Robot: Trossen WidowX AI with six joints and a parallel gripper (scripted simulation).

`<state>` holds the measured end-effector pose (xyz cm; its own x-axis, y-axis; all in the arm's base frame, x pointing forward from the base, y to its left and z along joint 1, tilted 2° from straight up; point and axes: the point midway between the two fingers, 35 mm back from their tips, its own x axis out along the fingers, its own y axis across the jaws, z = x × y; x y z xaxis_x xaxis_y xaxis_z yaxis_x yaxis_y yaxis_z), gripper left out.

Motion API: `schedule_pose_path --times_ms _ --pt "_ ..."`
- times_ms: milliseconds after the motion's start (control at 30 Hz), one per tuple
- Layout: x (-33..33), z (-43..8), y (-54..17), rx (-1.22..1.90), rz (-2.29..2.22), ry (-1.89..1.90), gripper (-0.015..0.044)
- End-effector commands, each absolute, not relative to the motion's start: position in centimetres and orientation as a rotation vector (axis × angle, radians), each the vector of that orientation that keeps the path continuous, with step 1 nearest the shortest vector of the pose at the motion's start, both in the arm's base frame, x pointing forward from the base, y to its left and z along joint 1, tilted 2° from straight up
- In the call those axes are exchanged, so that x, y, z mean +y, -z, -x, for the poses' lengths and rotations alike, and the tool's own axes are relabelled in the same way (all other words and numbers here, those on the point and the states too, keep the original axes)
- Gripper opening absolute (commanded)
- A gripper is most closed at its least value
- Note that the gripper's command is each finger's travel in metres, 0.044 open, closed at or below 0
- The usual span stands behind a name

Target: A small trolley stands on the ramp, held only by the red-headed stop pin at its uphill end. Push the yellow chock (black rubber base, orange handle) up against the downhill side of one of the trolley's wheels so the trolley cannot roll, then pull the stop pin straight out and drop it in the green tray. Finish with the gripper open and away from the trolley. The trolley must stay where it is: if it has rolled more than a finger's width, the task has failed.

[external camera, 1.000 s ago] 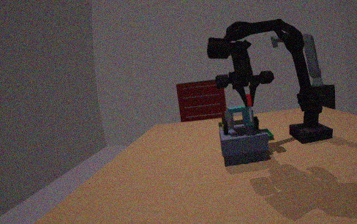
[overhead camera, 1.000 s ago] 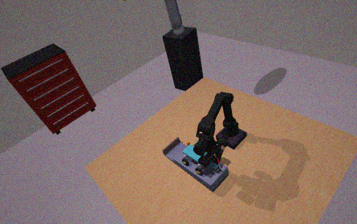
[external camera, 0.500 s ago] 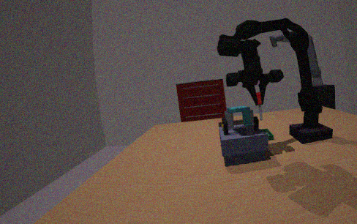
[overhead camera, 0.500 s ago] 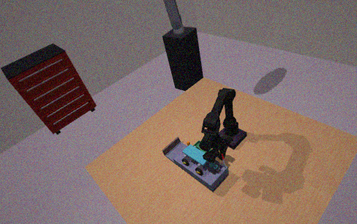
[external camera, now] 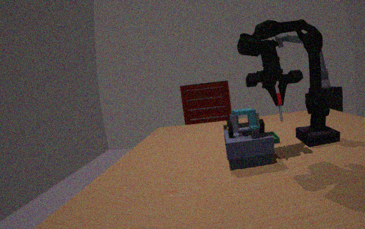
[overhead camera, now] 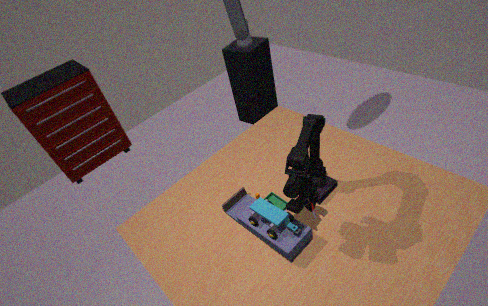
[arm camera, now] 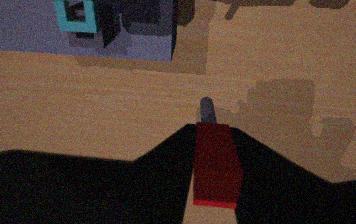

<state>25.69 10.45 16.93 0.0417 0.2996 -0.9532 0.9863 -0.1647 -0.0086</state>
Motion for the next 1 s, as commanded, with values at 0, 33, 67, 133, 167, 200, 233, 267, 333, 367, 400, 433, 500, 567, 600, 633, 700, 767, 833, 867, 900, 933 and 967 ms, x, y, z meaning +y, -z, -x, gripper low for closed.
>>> schedule_pose_path --times_ms 0,33,67,133,167,200,233,267,333,367,400,433,500,567,600,633,700,767,833,867,900,933,967 --pt "10.3 -25.4 -16.8 1.330 -1.570 1.162 0.0000" --pt "10.1 -25.4 -16.8 1.330 -1.569 1.163 0.0000" --pt "9.9 -25.4 -16.7 1.330 -1.569 1.163 0.0000" --pt "9.1 -25.3 -16.6 1.329 -1.568 1.163 0.0000" --pt "8.7 -25.3 -16.5 1.329 -1.568 1.163 0.0000" --pt "8.3 -25.2 -16.5 1.329 -1.568 1.164 0.0000" --pt "7.8 -25.2 -16.4 1.328 -1.568 1.164 0.0000" --pt "7.4 -25.2 -16.3 1.328 -1.567 1.164 0.0000" --pt "6.6 -25.1 -16.2 1.328 -1.567 1.165 0.0000" --pt "6.2 -25.1 -16.1 1.327 -1.567 1.165 0.0000" --pt "5.8 -25.0 -16.1 1.327 -1.566 1.165 0.0000" --pt "5.4 -25.0 -16.0 1.327 -1.566 1.165 0.0000" --pt "4.5 -24.9 -15.9 1.326 -1.565 1.166 0.0000" --pt "3.7 -24.8 -15.7 1.326 -1.565 1.166 0.0000" --pt "3.2 -24.8 -15.7 1.325 -1.565 1.166 0.0000" --pt "2.8 -24.7 -15.6 1.325 -1.564 1.167 0.0000" --pt "2.0 -24.7 -15.5 1.325 -1.564 1.167 0.0000" --pt "1.1 -24.6 -15.4 1.324 -1.563 1.168 0.0000" --pt "0.3 -24.4 -15.3 1.323 -1.563 1.168 0.0000" --pt "-0.1 -24.4 -15.2 1.323 -1.562 1.168 0.0000" --pt "-0.6 -24.3 -15.2 1.323 -1.562 1.169 0.0000" --pt "-1.0 -24.3 -15.1 1.323 -1.562 1.169 0.0000" --pt "-1.4 -24.2 -15.0 1.322 -1.561 1.169 0.0000"
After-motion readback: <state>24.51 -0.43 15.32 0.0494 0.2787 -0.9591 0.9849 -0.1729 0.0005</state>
